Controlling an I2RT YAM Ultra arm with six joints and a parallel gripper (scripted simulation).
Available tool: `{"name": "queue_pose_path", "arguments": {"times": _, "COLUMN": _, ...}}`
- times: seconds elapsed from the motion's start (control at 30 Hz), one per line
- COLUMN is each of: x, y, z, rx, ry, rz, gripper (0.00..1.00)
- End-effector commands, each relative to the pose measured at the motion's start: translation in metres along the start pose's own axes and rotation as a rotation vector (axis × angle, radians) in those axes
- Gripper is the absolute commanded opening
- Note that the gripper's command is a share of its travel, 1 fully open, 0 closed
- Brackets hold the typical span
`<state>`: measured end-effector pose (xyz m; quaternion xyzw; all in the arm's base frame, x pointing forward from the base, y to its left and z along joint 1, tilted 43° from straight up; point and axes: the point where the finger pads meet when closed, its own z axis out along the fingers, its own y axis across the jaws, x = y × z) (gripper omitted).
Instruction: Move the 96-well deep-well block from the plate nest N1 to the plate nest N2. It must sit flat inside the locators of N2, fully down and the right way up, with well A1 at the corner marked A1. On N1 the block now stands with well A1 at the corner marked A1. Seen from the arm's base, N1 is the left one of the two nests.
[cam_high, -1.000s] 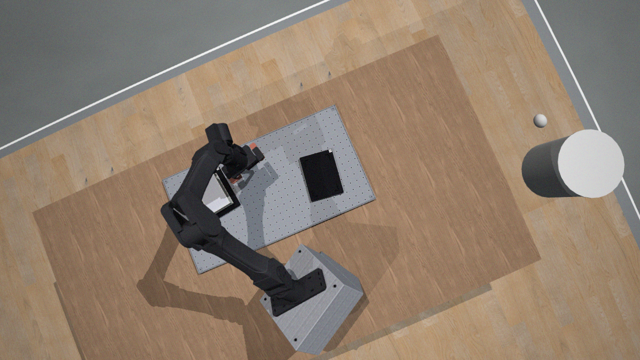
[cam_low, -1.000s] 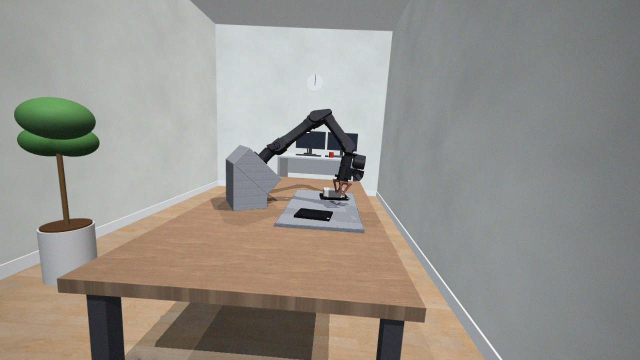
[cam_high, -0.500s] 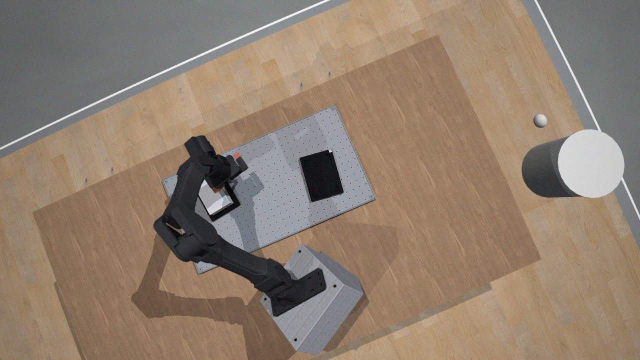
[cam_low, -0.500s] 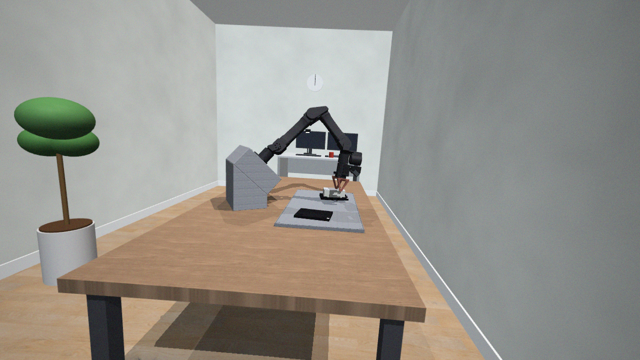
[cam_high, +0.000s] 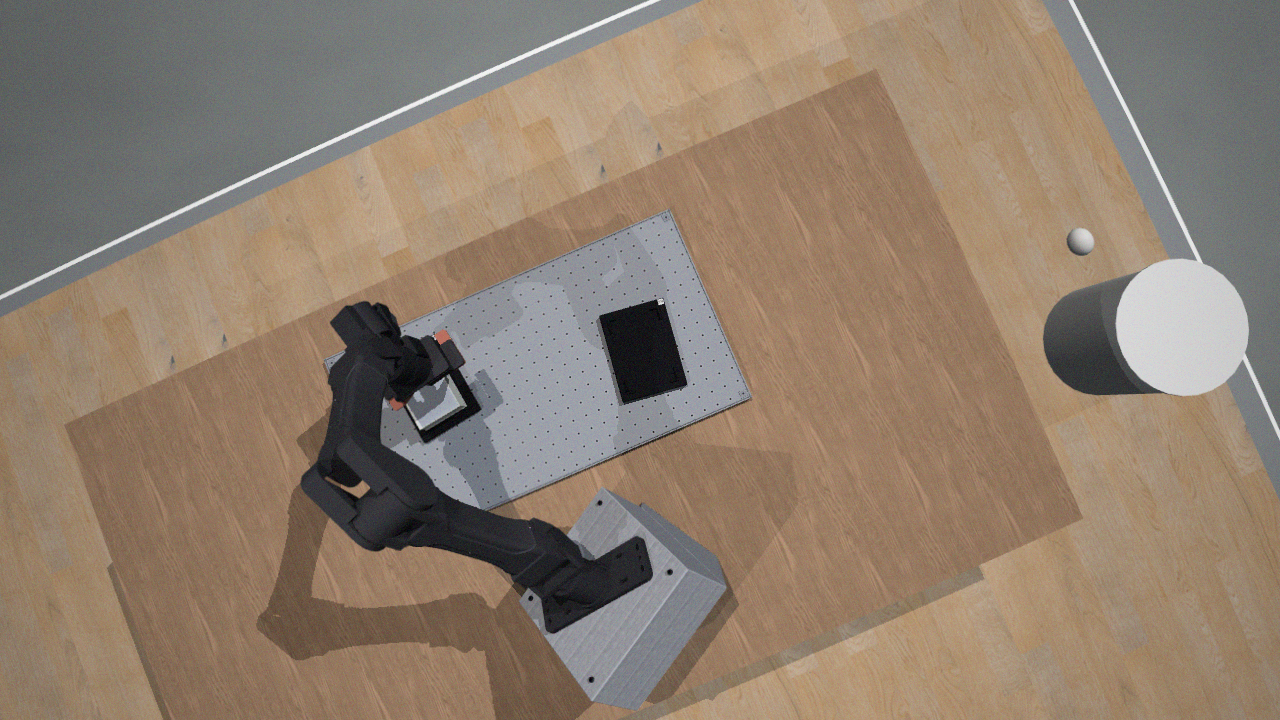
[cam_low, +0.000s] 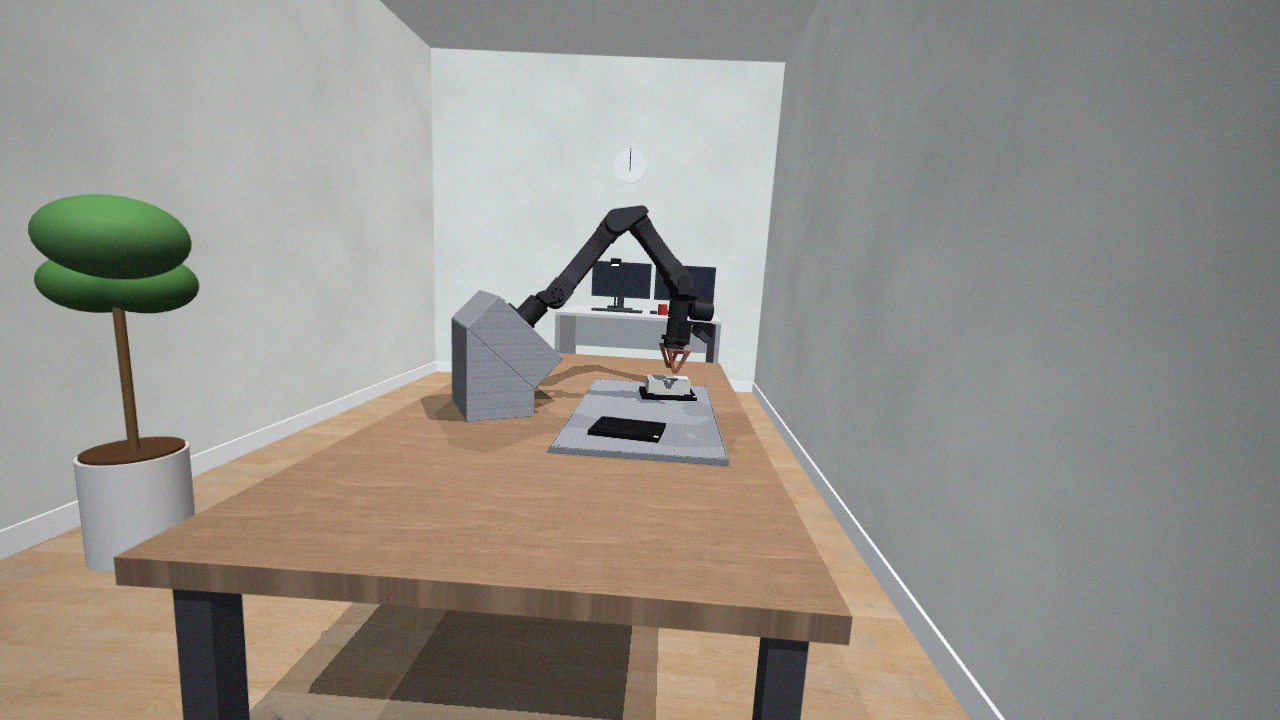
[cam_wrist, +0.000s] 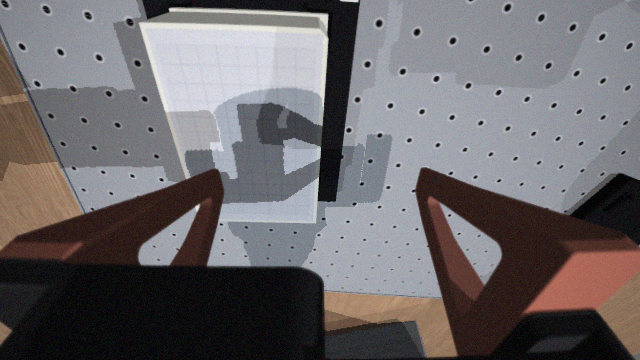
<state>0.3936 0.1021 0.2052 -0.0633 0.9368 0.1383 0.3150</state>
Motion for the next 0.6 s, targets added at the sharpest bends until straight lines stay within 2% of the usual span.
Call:
{"name": "queue_pose_path", "arguments": {"times": 0.0, "x": -0.006, "y": 0.007, "z": -0.009, "rx": 0.009, "ry": -0.034, "rz": 0.031, "gripper": 1.0}}
{"name": "queue_pose_path", "arguments": {"times": 0.07, "x": -0.005, "y": 0.017, "z": -0.012, "rx": -0.023, "ry": -0.062, "rz": 0.056, "gripper": 1.0}}
{"name": "queue_pose_path", "arguments": {"times": 0.23, "x": -0.001, "y": 0.04, "z": -0.02, "rx": -0.024, "ry": -0.062, "rz": 0.056, "gripper": 1.0}}
{"name": "queue_pose_path", "arguments": {"times": 0.57, "x": -0.001, "y": 0.04, "z": -0.02, "rx": -0.024, "ry": -0.062, "rz": 0.056, "gripper": 1.0}}
